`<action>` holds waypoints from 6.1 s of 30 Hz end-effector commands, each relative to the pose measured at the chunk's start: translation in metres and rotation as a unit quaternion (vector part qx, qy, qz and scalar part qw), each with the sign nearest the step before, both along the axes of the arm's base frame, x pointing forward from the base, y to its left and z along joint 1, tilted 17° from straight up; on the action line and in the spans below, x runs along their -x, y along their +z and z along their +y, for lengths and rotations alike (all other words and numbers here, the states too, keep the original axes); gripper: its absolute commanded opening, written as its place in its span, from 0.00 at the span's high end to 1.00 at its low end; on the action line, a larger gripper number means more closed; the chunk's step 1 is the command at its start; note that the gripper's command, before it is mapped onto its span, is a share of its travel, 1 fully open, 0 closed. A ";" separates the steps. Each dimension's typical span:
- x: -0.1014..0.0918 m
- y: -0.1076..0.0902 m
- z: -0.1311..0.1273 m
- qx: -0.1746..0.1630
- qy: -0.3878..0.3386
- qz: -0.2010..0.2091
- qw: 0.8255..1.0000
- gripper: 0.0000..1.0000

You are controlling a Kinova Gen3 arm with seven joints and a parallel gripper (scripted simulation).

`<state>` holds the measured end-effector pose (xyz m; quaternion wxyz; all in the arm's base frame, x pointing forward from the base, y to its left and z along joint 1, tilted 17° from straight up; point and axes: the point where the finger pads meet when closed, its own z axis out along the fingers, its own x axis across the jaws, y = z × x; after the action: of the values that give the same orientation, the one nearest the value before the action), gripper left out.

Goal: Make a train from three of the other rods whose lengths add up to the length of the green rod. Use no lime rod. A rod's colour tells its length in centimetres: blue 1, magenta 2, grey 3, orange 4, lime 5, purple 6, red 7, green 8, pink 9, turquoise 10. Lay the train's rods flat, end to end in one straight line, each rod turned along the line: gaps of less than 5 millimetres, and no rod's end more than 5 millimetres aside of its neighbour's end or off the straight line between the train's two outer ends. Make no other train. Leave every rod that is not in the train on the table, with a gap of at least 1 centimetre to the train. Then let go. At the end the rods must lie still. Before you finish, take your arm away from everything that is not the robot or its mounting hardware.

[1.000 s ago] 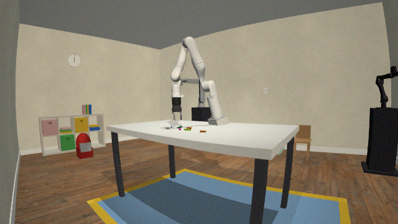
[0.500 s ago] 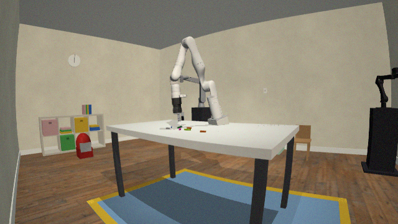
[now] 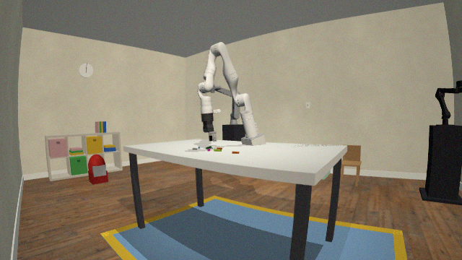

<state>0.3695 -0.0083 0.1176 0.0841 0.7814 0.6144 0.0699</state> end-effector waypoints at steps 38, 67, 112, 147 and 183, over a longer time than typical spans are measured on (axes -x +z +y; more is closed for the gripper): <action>-0.052 0.018 0.087 0.139 0.516 -0.002 0.845 0.00; -0.052 0.018 0.087 0.139 0.516 -0.002 0.845 0.00; -0.052 0.018 0.087 0.139 0.516 -0.002 0.845 0.00; -0.020 0.012 0.040 0.051 0.164 -0.025 0.985 0.00; -0.020 0.012 0.040 0.051 0.164 -0.025 0.985 0.00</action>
<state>0.3887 0.0318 0.1287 0.1260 0.6625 0.7350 0.0707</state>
